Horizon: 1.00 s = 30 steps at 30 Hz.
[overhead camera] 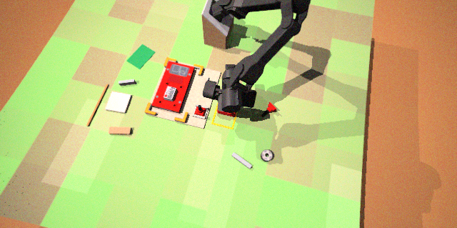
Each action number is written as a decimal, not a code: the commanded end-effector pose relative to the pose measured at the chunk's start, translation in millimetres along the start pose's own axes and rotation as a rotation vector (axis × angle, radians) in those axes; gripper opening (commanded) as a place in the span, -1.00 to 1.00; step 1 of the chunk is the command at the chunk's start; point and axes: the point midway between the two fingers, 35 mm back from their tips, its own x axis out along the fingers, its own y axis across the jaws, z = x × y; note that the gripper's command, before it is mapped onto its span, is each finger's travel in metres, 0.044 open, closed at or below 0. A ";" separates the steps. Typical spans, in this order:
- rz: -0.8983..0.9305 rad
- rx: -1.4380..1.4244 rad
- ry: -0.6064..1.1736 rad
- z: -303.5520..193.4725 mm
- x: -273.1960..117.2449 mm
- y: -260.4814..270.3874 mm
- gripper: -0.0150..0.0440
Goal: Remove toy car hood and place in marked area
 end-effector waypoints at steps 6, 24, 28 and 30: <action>-0.005 0.006 0.001 -1.1 5.2 -1.2 -0.49; 0.000 0.000 0.000 -0.2 4.9 0.1 0.75; -0.001 0.000 0.000 0.5 0.3 -0.2 1.00; -0.003 0.000 0.001 1.6 -10.4 -0.7 1.00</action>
